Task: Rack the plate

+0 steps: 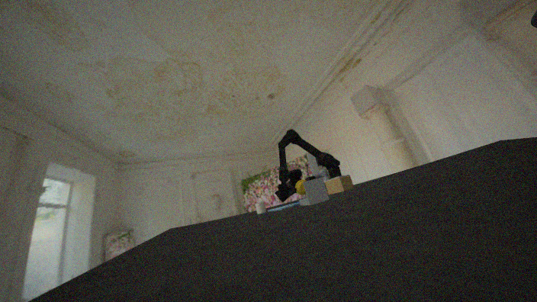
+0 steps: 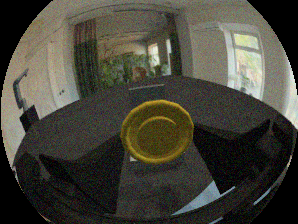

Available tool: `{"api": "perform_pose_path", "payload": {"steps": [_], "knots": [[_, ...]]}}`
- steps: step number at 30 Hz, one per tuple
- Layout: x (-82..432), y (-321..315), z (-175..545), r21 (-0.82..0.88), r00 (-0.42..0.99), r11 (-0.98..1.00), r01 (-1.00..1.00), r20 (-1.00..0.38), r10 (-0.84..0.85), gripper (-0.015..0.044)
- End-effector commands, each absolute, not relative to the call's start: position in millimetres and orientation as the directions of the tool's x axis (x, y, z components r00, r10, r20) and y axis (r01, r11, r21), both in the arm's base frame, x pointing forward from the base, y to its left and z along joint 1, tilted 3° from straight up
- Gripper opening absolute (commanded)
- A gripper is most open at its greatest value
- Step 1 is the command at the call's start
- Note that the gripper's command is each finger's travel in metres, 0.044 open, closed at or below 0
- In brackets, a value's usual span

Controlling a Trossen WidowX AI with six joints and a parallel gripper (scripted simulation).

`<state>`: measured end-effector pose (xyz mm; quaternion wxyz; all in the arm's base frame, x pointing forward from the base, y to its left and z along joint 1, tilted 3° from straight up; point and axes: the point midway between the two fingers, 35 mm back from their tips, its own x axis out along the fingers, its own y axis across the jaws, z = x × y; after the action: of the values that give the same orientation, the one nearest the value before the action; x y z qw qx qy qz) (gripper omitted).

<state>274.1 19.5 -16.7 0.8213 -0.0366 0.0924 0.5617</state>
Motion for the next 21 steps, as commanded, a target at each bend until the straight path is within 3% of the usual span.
{"api": "perform_pose_path", "payload": {"steps": [1, 21], "knots": [[275.1, 21.7, -16.7, 0.043, 0.354, 0.368, -0.929, -0.19, 0.916, 0.0], [283.7, 45.5, -17.9, 0.045, 0.35, 0.365, -0.93, -0.198, 0.916, 0.0]]}}
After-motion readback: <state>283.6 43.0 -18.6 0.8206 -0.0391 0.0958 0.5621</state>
